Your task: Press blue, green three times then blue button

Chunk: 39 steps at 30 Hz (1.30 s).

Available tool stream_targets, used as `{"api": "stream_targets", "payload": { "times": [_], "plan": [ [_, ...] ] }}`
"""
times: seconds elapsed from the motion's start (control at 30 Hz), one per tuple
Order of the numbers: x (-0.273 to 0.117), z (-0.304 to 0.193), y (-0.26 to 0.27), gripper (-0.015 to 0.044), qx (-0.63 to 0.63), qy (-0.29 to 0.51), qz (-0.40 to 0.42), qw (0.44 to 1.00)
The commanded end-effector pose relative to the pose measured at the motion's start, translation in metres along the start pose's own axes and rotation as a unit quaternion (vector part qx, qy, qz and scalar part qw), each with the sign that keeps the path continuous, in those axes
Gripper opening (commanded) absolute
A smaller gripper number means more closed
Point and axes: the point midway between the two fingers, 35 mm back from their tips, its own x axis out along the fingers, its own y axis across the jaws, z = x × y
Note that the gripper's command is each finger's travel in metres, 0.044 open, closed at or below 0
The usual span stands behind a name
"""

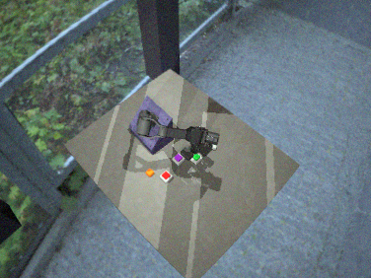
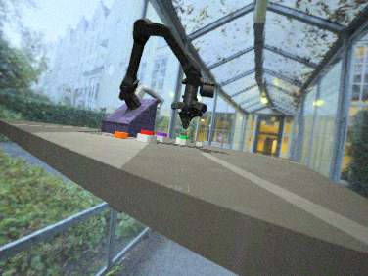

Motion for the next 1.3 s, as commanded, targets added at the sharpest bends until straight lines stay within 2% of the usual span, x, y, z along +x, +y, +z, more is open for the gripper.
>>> {"api": "stream_targets", "payload": {
  "times": [0.0,0.07,0.23,0.53,0.77,0.97,1.27],
  "plan": [
    [-0.043,0.001,0.002,0.0020,0.003,-0.004,0.005,1.000],
    [-0.057,0.000,0.001,0.0020,0.003,-0.004,0.004,1.000],
    [-0.057,-0.001,0.004,0.0020,0.003,-0.004,0.005,1.000],
    [-0.060,-0.081,0.128,0.0020,0.001,-0.003,0.010,1.000],
    [-0.057,-0.084,0.131,0.0020,0.002,-0.003,0.010,1.000],
    [0.001,-0.083,0.132,0.0020,0.002,-0.003,0.008,1.000],
    [0.009,-0.083,0.132,0.0020,0.002,-0.003,0.008,1.000]
  ]
}}
